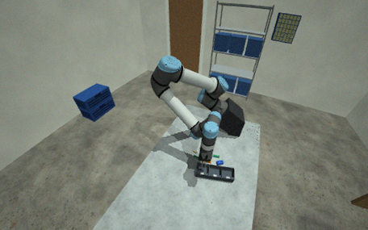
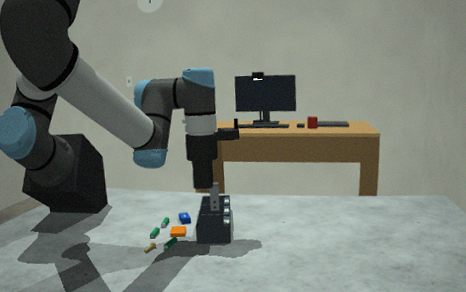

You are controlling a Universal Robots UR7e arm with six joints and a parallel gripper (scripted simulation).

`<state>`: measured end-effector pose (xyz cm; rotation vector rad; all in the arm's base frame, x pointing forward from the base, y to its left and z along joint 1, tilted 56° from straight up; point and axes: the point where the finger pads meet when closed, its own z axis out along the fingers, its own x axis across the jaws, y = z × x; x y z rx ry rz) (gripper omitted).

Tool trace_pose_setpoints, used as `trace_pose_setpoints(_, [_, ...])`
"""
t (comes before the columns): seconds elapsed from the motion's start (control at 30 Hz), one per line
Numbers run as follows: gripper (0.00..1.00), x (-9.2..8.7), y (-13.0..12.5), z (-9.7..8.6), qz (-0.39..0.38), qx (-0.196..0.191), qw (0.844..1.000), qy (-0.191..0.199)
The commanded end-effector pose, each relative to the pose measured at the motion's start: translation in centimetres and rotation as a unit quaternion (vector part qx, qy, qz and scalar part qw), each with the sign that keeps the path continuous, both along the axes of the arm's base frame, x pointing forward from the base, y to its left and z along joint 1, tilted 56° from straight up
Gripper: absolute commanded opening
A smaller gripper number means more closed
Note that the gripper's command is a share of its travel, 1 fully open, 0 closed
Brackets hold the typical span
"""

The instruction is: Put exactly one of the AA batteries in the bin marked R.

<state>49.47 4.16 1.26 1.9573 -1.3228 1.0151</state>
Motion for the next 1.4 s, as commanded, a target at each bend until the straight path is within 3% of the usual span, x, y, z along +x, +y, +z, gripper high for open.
trace_pose_setpoints(0.0, [0.31, -0.3, 0.8, -1.2, 0.0, 0.0, 1.0, 0.0])
trace_pose_setpoints(0.4, [0.31, -1.6, 3.9, -6.2, 0.0, 0.0, 1.0, 0.0])
trace_pose_setpoints(0.77, [0.31, -1.8, 4.4, -6.9, 0.0, 0.0, 1.0, 0.0])
trace_pose_setpoints(1.37, [0.31, -0.6, 1.0, -9.3, 0.0, 0.0, 1.0, 0.0])
